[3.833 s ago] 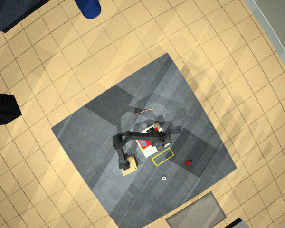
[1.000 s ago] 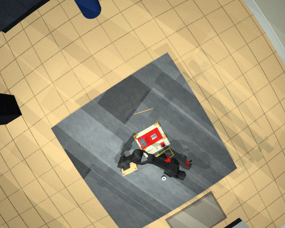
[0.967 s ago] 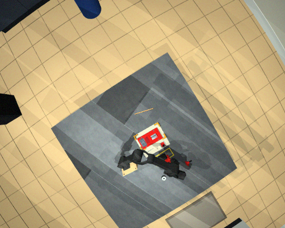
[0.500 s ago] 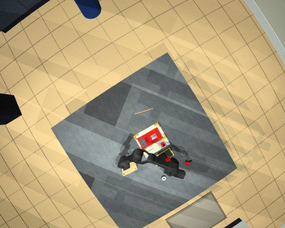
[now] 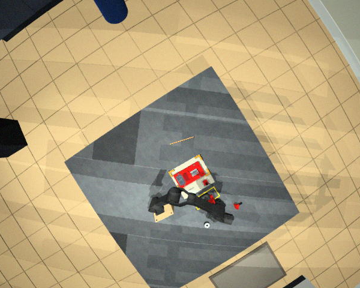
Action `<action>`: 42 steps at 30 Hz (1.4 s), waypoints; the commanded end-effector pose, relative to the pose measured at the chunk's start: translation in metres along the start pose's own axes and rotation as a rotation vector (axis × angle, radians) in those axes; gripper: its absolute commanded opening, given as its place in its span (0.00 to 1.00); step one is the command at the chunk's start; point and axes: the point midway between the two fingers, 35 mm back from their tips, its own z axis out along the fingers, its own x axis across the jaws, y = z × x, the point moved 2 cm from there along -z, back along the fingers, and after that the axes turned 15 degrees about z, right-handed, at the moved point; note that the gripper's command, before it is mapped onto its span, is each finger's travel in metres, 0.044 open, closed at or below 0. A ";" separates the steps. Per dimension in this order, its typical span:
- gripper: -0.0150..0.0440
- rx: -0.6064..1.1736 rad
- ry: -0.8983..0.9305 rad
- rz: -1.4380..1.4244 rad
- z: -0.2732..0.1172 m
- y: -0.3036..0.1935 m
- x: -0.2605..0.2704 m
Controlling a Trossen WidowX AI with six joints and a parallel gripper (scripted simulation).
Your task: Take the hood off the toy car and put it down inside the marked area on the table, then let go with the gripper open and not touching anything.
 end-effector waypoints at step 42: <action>0.25 -0.001 0.006 0.003 0.034 -0.001 0.001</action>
